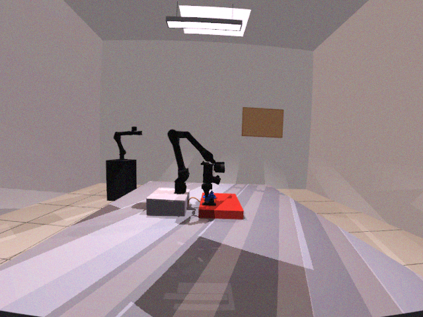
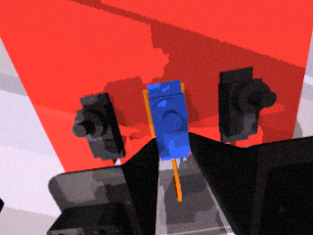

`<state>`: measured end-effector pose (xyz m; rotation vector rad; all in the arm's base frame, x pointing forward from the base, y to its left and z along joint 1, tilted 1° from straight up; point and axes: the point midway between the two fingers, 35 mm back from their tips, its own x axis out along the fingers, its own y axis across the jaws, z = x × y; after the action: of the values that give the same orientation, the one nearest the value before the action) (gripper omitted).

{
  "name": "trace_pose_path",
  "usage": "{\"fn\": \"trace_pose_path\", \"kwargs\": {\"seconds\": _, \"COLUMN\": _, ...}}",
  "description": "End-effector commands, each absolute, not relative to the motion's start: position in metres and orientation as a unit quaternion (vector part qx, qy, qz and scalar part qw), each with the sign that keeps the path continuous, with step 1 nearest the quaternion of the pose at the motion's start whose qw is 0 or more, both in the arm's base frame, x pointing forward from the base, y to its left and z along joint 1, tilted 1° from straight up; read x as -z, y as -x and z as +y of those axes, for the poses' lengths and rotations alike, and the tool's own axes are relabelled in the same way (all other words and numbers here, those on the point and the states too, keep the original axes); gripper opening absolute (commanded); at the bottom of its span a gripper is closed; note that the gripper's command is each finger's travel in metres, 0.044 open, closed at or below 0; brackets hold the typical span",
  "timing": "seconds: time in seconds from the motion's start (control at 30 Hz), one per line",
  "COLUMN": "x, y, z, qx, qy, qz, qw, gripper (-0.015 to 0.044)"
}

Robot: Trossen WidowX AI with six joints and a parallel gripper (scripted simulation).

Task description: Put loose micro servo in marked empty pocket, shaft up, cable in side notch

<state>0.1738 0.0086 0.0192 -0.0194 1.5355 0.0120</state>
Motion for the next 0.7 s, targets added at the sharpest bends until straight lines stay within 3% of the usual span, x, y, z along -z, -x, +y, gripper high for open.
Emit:
{"fn": "trace_pose_path", "kwargs": {"seconds": 0.0, "x": -0.016, "y": -0.174, "z": 0.008, "qx": -0.005, "qy": 0.009, "qz": 0.694, "qw": 0.72, "gripper": 0.0}}
{"fn": "trace_pose_path", "kwargs": {"seconds": 0.43, "x": -0.003, "y": -0.175, "z": 0.008, "qx": -0.005, "qy": 0.009, "qz": 0.694, "qw": 0.72, "gripper": 0.0}}
{"fn": "trace_pose_path", "kwargs": {"seconds": 0.67, "x": -0.004, "y": -0.174, "z": 0.009, "qx": -0.005, "qy": 0.009, "qz": 0.694, "qw": 0.72, "gripper": 0.0184}}
